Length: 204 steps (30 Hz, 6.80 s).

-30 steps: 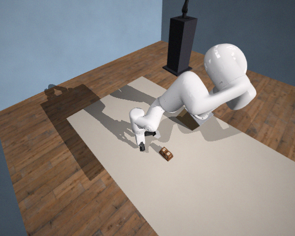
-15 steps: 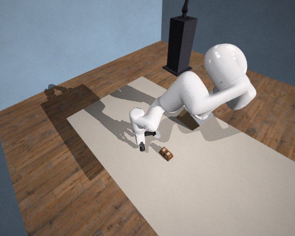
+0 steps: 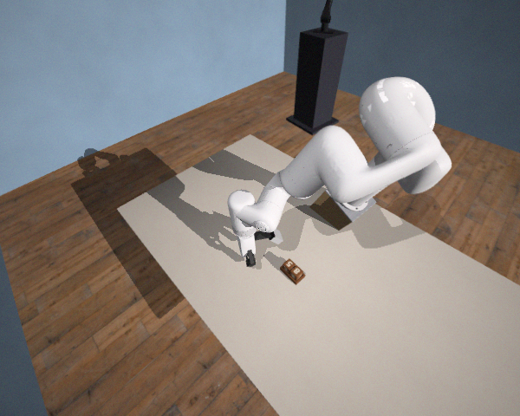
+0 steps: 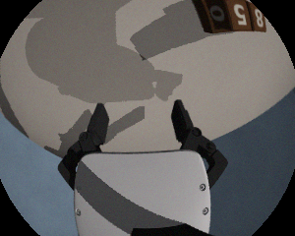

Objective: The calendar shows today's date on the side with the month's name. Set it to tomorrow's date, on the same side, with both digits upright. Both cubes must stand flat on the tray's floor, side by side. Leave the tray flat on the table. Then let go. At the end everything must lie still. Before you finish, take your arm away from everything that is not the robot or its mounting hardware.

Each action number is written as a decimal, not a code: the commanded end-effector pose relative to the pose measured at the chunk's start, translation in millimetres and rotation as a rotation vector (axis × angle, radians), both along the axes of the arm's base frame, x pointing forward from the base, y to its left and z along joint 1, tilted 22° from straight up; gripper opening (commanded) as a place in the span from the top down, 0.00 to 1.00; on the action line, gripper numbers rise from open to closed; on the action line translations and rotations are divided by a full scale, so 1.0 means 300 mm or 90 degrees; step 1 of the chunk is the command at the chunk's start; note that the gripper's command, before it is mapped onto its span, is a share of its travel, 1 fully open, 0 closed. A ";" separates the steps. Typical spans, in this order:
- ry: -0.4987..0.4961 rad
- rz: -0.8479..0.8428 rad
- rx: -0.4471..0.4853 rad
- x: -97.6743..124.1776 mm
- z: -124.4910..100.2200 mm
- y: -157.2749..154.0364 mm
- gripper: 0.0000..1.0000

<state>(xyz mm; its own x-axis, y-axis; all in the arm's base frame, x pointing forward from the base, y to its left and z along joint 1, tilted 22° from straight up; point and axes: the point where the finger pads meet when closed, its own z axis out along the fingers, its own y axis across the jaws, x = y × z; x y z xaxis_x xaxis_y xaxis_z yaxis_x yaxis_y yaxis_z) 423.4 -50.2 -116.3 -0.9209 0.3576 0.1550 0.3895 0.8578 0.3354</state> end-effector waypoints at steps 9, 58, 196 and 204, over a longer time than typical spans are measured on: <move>-0.002 -0.001 -0.001 0.005 0.004 -0.003 0.00; -0.002 -0.001 -0.001 0.007 0.189 -0.076 0.00; -0.477 1.199 0.014 -0.271 0.389 0.301 0.51; -0.477 1.199 0.014 -0.271 0.351 0.316 0.51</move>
